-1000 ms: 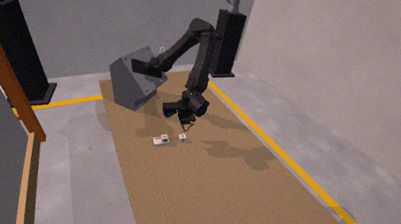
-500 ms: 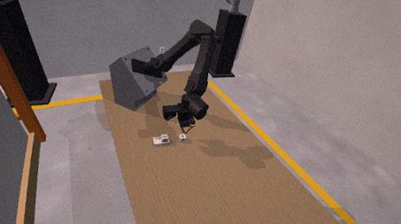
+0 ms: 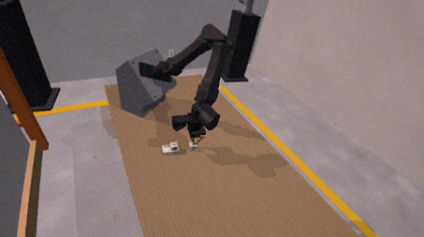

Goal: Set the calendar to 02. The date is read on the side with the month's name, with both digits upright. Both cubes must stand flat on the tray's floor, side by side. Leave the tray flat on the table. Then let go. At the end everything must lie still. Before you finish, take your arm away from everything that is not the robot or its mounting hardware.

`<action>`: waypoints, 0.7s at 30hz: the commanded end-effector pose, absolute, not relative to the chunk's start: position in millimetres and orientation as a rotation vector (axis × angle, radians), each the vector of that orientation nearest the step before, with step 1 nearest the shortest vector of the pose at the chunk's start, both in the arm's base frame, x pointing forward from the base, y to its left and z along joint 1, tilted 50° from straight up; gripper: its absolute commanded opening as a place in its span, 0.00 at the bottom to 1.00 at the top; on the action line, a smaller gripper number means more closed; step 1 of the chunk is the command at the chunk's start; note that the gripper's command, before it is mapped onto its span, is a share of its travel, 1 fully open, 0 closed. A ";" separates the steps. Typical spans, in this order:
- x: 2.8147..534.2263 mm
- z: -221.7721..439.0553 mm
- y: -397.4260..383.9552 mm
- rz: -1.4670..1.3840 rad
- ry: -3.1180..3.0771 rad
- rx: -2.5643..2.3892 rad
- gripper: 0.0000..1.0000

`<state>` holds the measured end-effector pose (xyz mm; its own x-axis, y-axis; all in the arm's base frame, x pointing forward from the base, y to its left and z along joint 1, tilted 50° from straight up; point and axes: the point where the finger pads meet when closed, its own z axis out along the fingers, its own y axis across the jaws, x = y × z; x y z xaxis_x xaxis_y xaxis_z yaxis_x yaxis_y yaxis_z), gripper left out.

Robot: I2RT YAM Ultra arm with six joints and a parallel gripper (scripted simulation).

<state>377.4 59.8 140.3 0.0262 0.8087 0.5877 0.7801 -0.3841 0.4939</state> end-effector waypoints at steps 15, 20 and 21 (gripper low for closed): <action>384.5 135.6 60.5 1.313 1.704 2.223 0.45; 384.7 135.5 60.6 1.313 1.704 2.223 0.45; 384.7 135.5 60.6 1.313 1.704 2.223 0.45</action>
